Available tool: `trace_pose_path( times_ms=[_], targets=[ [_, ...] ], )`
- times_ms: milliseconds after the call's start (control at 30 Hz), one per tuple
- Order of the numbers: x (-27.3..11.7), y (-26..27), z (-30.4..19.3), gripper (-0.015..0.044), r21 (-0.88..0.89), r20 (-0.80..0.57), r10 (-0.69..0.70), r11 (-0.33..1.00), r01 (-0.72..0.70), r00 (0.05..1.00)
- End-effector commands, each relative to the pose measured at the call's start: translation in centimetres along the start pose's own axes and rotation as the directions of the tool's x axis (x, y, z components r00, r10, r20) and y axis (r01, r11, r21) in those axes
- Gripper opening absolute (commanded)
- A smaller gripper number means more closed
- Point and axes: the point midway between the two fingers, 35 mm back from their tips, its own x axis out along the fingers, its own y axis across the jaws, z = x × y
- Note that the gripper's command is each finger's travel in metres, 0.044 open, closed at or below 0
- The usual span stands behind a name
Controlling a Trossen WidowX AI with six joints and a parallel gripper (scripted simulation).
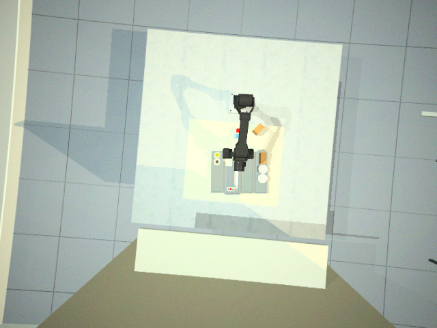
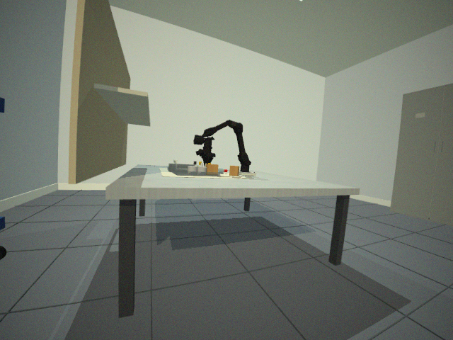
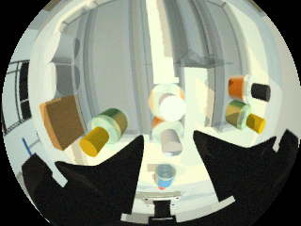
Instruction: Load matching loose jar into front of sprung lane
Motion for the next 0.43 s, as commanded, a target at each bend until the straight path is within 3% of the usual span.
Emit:
trace_pose_path(
  times_ms=[0, 400],
  targets=[
    [-0.4, 0.0, 0.0, 0.0275, 0.003, 0.007, 0.0, 1.0, 0.0, 1.0],
    [-0.7, 0.0, -3.2, 0.0275, 0.003, 0.004, 0.0, 1.0, 0.0, 1.0]
  ],
)
